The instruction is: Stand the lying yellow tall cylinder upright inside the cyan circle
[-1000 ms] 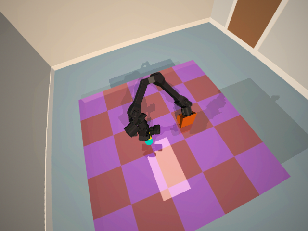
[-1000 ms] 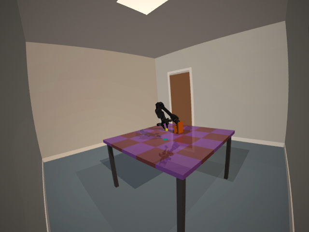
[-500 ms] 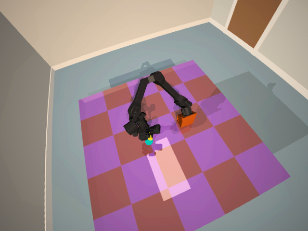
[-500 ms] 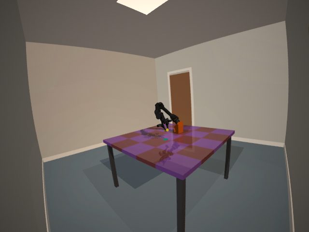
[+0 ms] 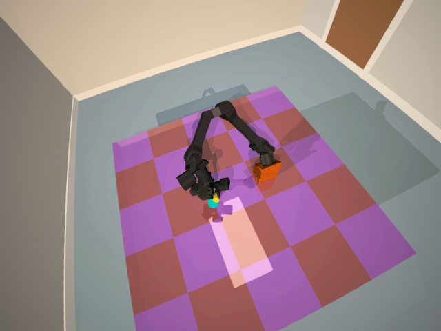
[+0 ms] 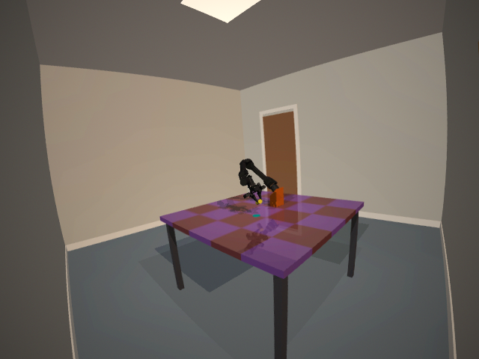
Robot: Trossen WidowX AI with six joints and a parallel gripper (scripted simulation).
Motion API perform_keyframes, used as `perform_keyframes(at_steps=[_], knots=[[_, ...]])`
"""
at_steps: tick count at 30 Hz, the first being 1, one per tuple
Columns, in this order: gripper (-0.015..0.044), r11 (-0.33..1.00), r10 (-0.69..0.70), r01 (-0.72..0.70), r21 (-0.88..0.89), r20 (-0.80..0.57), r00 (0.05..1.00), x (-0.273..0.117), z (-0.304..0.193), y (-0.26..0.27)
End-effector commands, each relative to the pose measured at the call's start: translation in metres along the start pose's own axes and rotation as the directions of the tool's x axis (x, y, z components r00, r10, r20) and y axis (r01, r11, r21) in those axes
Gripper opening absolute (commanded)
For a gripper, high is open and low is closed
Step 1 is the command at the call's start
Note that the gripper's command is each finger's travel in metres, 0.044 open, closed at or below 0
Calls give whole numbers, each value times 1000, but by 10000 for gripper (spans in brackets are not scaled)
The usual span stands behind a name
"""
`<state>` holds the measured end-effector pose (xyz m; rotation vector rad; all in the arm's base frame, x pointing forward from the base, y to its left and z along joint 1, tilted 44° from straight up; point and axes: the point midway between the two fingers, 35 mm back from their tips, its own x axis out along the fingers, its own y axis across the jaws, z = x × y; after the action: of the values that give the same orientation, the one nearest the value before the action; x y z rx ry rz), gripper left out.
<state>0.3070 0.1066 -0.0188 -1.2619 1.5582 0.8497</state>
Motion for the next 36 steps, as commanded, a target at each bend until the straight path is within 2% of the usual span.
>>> perform_keyframes(at_steps=[1,36], knots=[[105,1000,7,-7,-4,40,999,-2,0,0],[105,997,72,-64,-37,289,955,3,-1,0]])
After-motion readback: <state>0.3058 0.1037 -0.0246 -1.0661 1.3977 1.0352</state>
